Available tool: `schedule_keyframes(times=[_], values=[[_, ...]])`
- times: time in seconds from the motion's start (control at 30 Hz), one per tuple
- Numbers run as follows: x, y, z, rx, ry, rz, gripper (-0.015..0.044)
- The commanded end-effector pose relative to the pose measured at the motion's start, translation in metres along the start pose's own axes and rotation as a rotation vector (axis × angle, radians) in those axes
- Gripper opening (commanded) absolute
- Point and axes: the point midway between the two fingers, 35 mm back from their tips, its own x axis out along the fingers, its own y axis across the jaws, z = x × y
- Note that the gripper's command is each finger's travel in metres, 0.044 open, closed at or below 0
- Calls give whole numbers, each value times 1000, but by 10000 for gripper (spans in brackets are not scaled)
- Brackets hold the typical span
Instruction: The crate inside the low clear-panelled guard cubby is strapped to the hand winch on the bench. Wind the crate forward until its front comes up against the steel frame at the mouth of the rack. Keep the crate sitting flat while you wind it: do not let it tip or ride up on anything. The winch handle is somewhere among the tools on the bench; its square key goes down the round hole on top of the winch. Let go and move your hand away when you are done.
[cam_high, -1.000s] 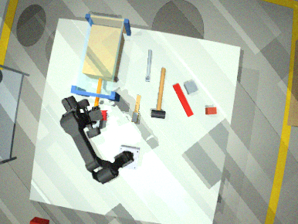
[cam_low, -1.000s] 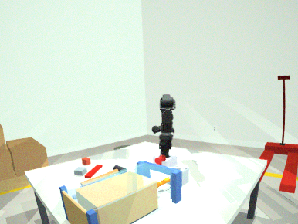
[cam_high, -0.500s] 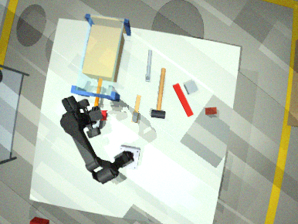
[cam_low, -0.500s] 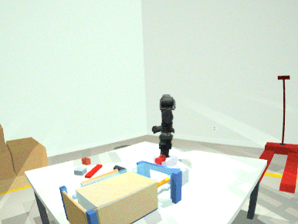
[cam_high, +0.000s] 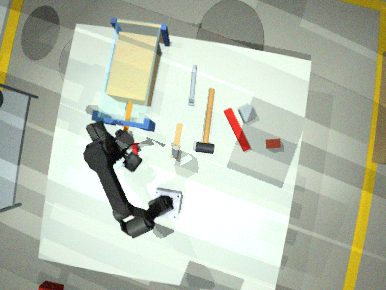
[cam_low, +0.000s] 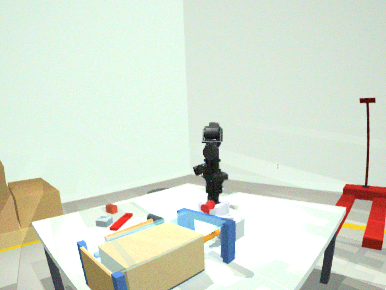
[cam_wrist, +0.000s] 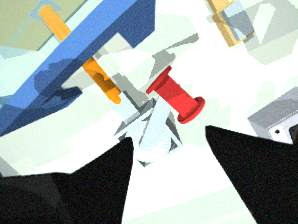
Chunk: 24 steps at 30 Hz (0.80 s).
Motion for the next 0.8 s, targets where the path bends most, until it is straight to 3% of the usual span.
schedule_keyframes(times=[0.0, 0.07, 0.77], values=[[12, -15, 18, -620, 13, -7, 394], [13, -16, 19, -676, 14, -7, 440], [17, -16, 19, -676, 14, -7, 440]])
